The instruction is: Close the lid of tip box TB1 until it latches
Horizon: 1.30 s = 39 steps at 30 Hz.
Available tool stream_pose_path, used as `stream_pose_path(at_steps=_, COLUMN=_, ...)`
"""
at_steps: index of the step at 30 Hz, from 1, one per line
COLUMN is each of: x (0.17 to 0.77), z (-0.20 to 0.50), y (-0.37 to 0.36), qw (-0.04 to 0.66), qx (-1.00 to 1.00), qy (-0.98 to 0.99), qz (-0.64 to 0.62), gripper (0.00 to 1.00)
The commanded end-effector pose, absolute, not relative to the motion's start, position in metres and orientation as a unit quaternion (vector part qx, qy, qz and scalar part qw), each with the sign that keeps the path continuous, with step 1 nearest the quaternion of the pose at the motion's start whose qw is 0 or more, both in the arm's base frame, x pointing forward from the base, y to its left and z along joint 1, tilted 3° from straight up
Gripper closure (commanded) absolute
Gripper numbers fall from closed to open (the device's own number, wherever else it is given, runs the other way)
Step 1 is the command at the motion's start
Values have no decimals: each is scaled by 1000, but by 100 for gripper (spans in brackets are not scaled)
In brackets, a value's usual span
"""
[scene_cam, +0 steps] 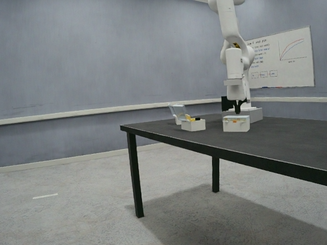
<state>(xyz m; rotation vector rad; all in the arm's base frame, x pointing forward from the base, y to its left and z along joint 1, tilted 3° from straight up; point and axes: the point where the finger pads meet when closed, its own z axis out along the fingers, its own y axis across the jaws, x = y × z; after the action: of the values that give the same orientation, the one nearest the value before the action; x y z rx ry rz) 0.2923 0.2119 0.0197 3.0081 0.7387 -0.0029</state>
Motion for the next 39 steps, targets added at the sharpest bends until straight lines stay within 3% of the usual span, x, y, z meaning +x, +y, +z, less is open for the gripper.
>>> stream_pose_path(at_steps=1, x=293, z=28, y=213, qw=22, qx=971, qy=238, qz=1, gripper=100)
stream_pose_path(at_steps=39, x=292, z=61, y=214, qw=22, qx=971, qy=238, qz=1, gripper=100)
